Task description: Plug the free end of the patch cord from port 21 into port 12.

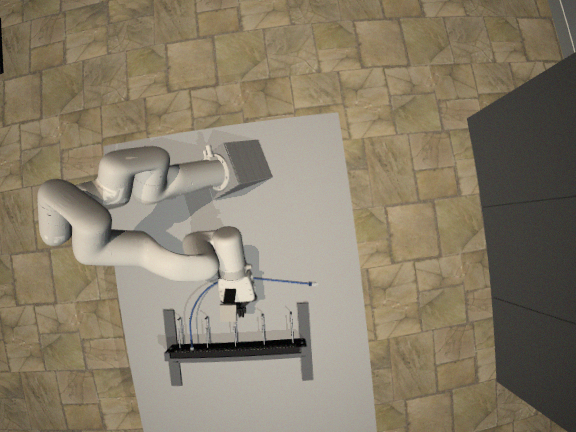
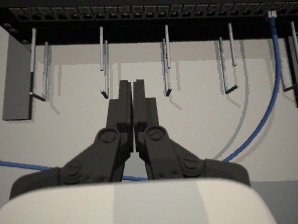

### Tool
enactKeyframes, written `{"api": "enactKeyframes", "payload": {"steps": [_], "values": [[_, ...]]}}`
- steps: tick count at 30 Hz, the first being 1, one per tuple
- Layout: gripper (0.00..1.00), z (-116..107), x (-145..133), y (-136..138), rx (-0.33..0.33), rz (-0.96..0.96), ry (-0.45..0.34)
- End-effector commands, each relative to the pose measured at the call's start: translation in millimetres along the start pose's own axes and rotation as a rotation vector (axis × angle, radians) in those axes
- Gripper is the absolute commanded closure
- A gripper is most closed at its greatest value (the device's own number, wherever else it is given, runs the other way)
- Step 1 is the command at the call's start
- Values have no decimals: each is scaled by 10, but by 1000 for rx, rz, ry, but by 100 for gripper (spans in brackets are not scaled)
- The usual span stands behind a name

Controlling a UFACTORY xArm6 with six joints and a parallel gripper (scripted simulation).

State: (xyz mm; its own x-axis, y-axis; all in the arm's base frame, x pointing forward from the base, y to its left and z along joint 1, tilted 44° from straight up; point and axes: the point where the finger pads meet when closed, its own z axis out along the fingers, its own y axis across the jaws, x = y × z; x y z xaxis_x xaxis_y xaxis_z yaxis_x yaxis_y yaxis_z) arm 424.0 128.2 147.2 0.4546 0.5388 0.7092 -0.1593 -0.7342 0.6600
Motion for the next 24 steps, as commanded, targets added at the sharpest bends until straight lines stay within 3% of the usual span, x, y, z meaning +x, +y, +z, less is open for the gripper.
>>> {"api": "enactKeyframes", "payload": {"steps": [1, 9, 22, 24], "values": [[100, 1, 15, 2, 1, 2, 2], [100, 144, 15, 2, 1, 2, 2], [100, 1156, 17, 1, 1, 2, 2], [100, 1156, 17, 1, 1, 2, 2]]}}
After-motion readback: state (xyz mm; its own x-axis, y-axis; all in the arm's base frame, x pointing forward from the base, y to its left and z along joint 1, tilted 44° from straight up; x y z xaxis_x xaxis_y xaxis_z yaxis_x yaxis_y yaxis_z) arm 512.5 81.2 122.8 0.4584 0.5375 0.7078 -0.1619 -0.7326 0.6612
